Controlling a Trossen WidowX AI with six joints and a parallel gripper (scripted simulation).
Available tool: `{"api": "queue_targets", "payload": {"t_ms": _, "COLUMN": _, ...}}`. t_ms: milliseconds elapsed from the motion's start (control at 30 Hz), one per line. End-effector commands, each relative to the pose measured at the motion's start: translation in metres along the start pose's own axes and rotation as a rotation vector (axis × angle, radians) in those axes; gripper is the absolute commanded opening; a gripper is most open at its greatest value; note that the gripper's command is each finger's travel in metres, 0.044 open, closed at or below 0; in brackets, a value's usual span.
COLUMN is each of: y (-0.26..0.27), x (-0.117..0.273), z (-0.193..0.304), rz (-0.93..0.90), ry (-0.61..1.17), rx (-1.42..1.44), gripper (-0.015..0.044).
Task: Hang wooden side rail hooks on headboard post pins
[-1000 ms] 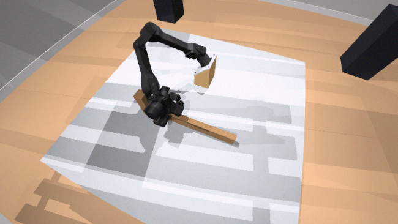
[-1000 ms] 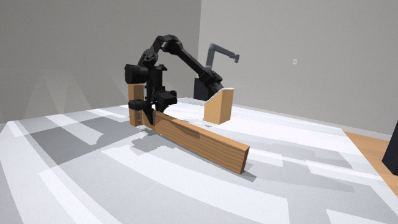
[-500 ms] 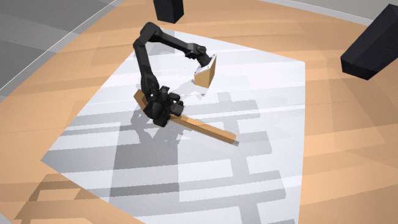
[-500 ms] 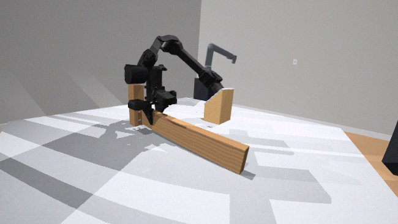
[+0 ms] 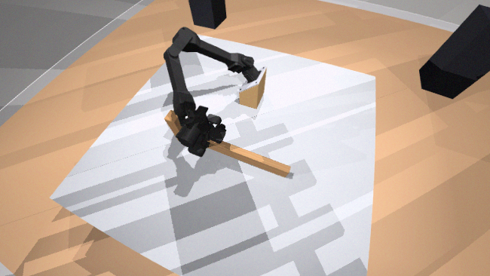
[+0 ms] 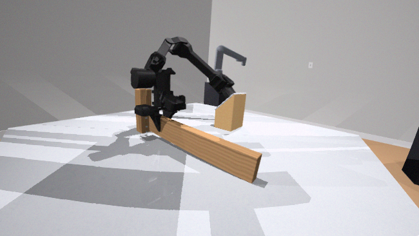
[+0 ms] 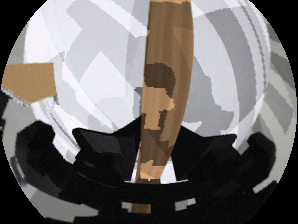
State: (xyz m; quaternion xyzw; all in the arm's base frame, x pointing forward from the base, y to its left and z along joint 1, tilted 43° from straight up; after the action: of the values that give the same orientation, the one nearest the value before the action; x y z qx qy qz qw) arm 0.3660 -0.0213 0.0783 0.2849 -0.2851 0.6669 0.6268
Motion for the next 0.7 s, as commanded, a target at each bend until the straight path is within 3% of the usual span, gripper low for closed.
{"api": "queue_targets", "payload": {"t_ms": 0, "y": -0.0023, "x": 0.0051, "z": 0.0032, "rz": 0.015, "ry": 0.002, "rx": -0.005, "gripper": 0.0000}}
{"api": "queue_targets", "payload": {"t_ms": 667, "y": -0.0019, "x": 0.0050, "z": 0.0054, "rz": 0.014, "ry": 0.002, "rx": -0.005, "gripper": 0.0000}}
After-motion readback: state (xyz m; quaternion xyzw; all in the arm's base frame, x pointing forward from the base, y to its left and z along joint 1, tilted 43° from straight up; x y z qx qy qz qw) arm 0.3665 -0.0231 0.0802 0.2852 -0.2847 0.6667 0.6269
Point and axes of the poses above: the point midway between the two fingers, 35 mm back from their tips, its own x axis back along the fingers, its own y axis across the jaws, z = x × y, the point moved 9 cm from there along x, back along the fingers
